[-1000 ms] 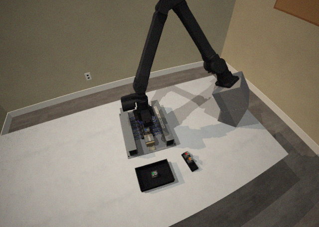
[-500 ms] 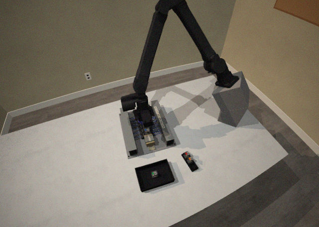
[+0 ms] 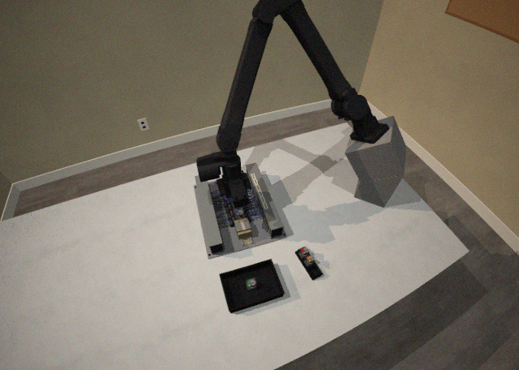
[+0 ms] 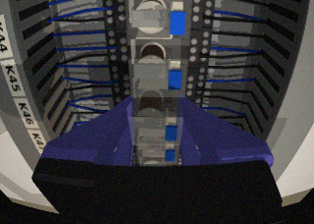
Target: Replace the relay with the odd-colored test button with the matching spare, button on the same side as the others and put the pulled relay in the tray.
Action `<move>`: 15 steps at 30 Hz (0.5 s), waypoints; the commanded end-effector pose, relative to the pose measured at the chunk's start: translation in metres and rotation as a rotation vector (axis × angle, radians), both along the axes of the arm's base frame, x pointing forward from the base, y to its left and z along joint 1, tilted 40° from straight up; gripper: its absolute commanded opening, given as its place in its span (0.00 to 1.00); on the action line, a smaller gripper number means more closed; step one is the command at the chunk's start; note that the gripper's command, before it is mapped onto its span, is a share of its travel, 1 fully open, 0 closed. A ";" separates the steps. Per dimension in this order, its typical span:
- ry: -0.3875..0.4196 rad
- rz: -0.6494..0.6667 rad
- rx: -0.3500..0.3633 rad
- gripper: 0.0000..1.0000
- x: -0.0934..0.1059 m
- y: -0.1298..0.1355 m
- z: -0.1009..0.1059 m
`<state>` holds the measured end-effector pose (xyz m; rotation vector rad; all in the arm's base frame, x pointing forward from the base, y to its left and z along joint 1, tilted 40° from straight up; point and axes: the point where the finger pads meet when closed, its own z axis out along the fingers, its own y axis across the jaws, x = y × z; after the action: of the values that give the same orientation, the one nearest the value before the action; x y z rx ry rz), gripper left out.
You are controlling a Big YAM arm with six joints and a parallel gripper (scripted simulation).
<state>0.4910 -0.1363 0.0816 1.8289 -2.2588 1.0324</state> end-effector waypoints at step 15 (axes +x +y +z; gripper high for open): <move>-0.033 0.021 -0.002 0.00 0.019 0.005 0.013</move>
<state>0.4910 -0.1363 0.0813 1.8290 -2.2585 1.0317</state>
